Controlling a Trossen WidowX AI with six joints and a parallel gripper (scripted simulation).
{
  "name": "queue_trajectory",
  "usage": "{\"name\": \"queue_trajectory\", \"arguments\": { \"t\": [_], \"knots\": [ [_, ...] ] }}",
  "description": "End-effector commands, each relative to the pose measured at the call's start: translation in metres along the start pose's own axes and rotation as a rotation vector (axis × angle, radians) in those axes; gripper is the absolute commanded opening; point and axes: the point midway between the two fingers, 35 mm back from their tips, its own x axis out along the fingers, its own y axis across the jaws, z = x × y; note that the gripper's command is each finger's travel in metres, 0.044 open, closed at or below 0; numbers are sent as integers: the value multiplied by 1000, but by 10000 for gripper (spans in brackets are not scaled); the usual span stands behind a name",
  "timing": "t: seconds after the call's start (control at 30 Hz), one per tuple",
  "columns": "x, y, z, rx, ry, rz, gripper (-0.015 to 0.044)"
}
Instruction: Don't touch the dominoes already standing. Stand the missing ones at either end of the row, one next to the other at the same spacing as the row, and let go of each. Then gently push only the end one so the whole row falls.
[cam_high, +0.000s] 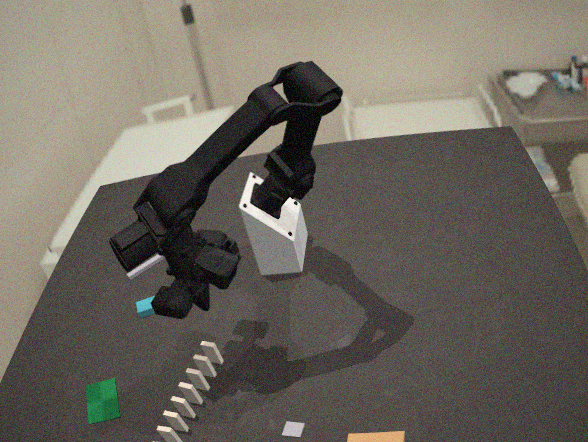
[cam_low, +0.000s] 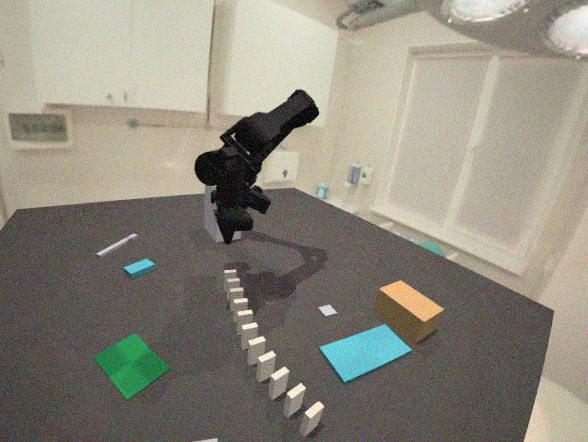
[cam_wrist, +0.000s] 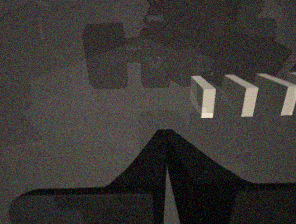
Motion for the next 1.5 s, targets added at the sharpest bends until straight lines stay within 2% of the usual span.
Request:
{"name": "queue_trajectory", "arguments": {
  "t": [0.0,0.17,0.23,1.17,1.3,1.47],
  "knots": [
    [3,-1,0,-5,-2,-2,0],
    [71,-1,1,-5,-5,-3,0],
    [81,0,2,-5,-7,-2,0],
    [80,-39,2,-7,-7,-3,0],
    [47,-59,-8,-27,-5,-130,0],
    [33,-61,-4,-16,-2,-64,0]
  ]
}}
